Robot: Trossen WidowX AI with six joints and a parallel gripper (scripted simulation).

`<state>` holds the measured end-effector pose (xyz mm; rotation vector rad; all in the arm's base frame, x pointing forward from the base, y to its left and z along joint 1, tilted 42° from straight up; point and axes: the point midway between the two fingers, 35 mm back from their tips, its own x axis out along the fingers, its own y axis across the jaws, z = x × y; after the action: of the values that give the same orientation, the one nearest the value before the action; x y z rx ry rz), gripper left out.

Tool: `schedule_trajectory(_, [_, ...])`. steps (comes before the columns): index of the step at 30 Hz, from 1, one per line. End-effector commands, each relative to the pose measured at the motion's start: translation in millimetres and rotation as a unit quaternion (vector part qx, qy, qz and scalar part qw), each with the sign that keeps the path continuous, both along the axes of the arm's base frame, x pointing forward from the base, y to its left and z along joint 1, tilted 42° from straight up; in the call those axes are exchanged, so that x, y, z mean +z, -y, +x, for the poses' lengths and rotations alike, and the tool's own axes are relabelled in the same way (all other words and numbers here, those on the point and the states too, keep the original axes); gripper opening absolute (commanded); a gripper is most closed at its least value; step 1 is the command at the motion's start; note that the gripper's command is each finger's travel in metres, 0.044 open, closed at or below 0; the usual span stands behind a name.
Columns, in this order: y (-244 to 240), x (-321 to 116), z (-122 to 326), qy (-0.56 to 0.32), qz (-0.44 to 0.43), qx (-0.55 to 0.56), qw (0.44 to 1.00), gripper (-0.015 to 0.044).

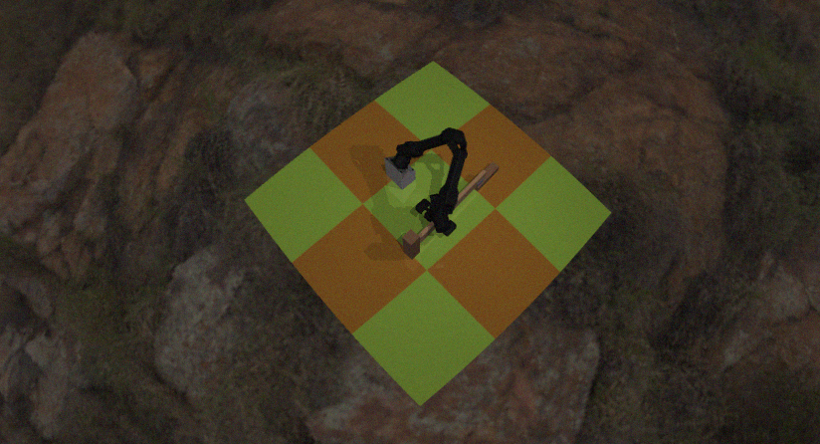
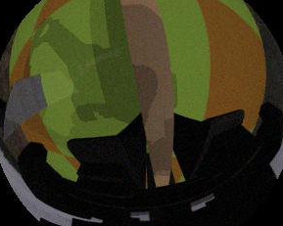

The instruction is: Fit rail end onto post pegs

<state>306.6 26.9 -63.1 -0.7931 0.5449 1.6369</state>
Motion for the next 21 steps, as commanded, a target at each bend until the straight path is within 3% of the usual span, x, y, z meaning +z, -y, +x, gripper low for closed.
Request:
schedule_trajectory(1, [3.1, -0.5, 2.4, 0.004, 0.0, -0.002, 1.0, 0.0])
schedule_trajectory(21, [7.6, -3.6, 3.8, 0.004, -0.001, -0.002, 1.0, 0.0])
